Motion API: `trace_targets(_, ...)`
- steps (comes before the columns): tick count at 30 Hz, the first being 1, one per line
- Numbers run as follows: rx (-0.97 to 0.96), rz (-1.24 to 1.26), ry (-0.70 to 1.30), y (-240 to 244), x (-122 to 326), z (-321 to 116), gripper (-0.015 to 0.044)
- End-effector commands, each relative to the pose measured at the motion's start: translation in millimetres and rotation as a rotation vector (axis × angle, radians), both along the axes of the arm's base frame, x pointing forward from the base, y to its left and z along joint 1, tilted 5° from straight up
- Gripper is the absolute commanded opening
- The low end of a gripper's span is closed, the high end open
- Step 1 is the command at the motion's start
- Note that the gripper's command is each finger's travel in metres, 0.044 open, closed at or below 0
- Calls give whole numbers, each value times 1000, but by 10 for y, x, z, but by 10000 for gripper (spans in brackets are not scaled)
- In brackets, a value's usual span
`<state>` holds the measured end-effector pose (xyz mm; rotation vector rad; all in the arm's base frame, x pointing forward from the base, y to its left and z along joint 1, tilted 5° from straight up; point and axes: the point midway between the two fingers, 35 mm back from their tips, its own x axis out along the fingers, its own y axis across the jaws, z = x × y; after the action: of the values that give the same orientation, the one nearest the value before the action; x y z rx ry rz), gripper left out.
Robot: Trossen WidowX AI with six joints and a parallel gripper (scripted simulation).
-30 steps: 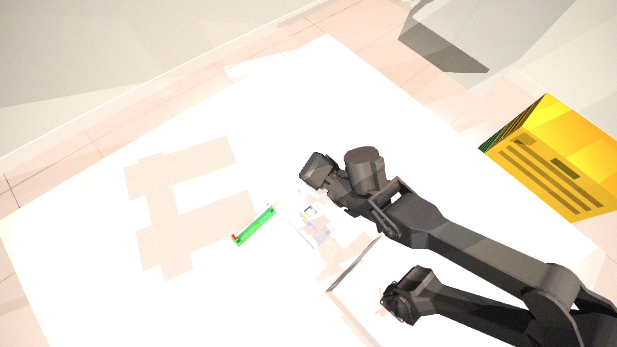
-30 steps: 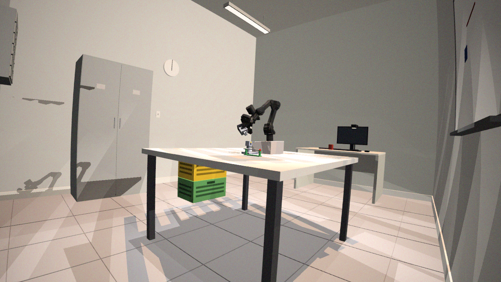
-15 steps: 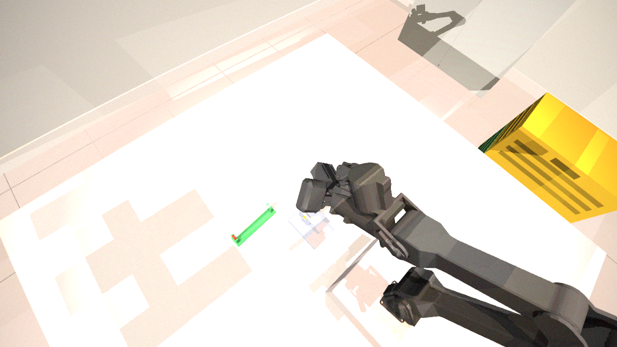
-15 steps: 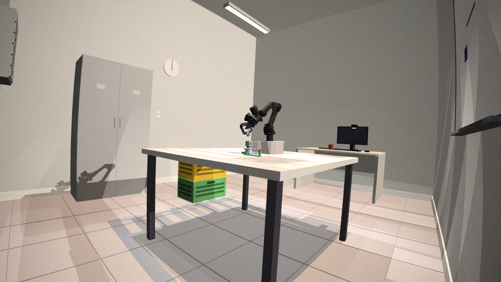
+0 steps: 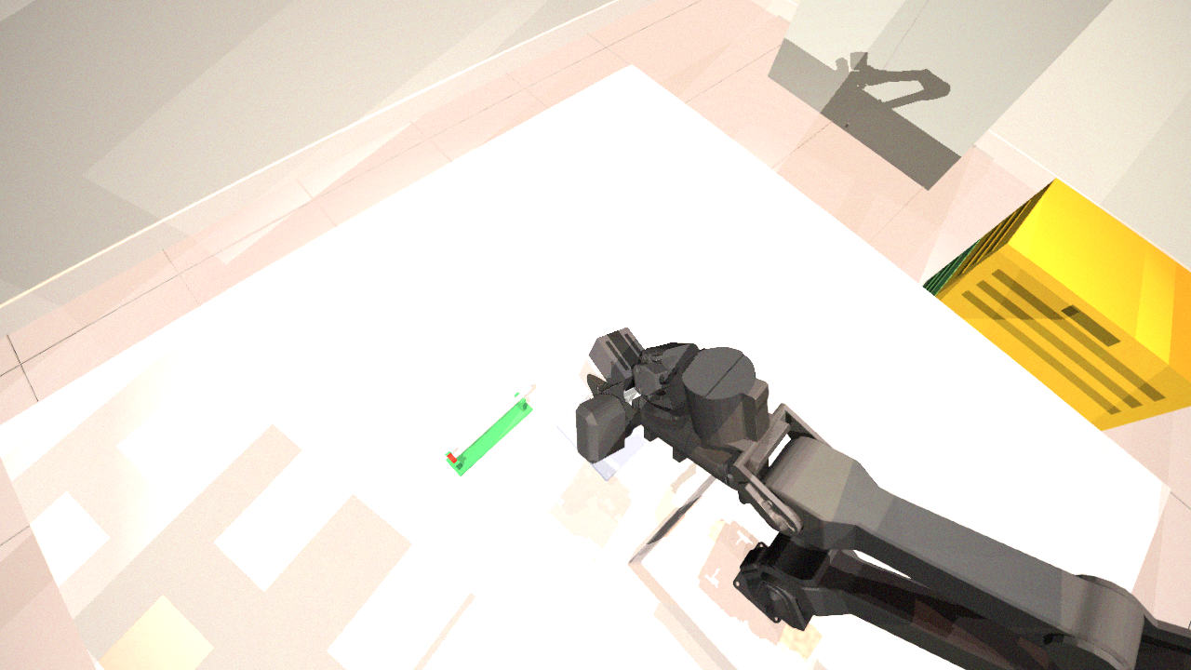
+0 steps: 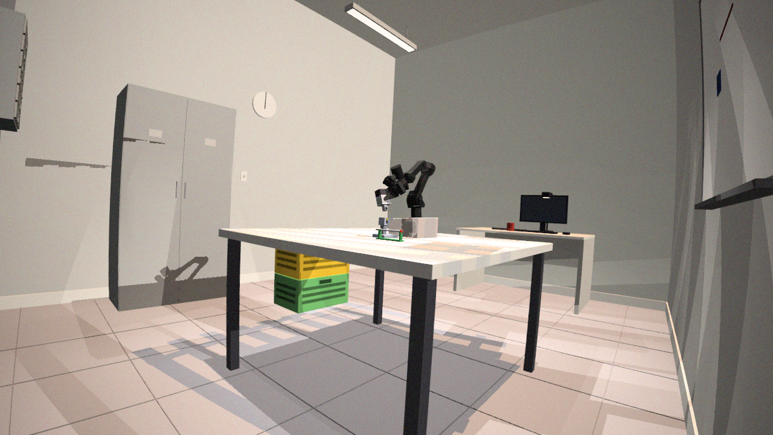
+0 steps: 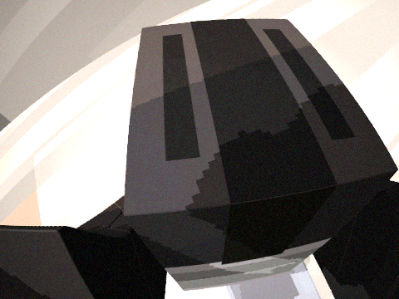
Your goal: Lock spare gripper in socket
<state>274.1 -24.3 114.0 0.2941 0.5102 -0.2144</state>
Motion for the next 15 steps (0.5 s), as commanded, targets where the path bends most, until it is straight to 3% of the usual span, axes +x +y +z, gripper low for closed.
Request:
trace_targets(1, -91, 57, -30, 34, -19, 54, 0)
trace_targets(15, -312, 190, -52, 115, -90, 45, 0)
